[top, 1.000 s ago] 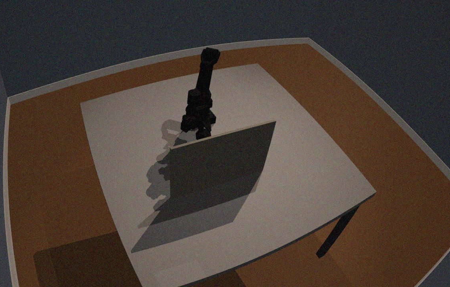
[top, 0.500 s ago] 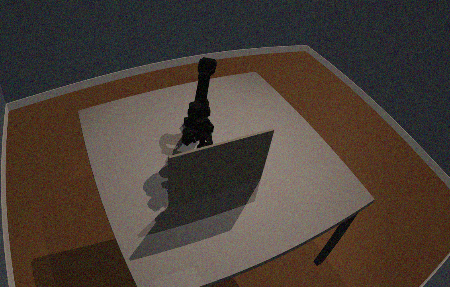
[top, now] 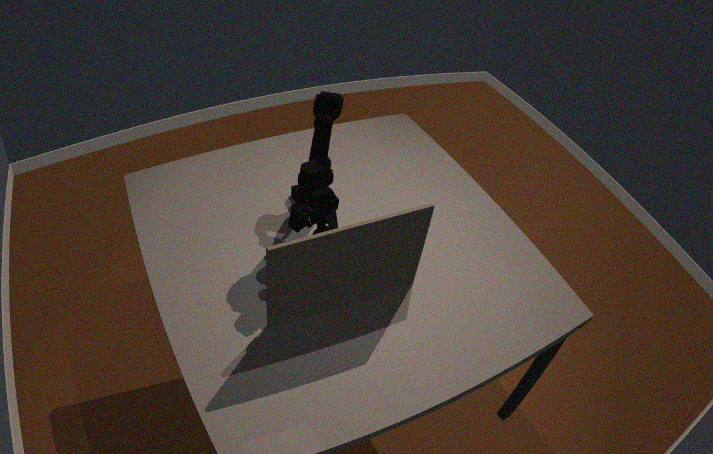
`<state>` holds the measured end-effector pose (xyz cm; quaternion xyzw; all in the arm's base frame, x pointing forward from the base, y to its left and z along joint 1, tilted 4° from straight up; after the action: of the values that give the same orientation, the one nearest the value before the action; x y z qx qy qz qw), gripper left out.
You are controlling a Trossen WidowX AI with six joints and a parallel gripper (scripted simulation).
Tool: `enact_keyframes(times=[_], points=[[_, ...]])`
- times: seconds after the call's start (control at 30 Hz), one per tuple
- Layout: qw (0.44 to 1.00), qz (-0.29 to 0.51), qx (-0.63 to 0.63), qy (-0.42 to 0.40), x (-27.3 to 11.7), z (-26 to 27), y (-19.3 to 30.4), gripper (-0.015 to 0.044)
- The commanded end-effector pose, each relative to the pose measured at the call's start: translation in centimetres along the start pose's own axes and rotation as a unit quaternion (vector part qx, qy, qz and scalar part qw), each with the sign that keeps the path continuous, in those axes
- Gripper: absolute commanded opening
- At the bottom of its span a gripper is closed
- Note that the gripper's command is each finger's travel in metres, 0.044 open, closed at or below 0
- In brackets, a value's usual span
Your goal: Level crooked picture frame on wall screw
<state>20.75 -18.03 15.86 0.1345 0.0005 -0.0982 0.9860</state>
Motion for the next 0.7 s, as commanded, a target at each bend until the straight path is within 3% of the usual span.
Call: enact_keyframes(times=[0.0, 0.67], points=[[1.000, -0.002, 0.003, 0.000, 0.7, 0.0, -0.1, 0.0260], [1.000, -0.002, 0.003, -0.001, 3.4, -0.1, 0.0, 0.0260]])
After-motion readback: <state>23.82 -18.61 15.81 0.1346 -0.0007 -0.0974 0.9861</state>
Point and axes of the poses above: the point midway between the two fingers, 35 mm back from their tips, its own x axis out along the fingers, its own z axis across the jaws, y = z × x, the point moved 10 cm from there along -x, back along the fingers, and after that the axes turned 5 degrees about x, right-handed, at the moved point
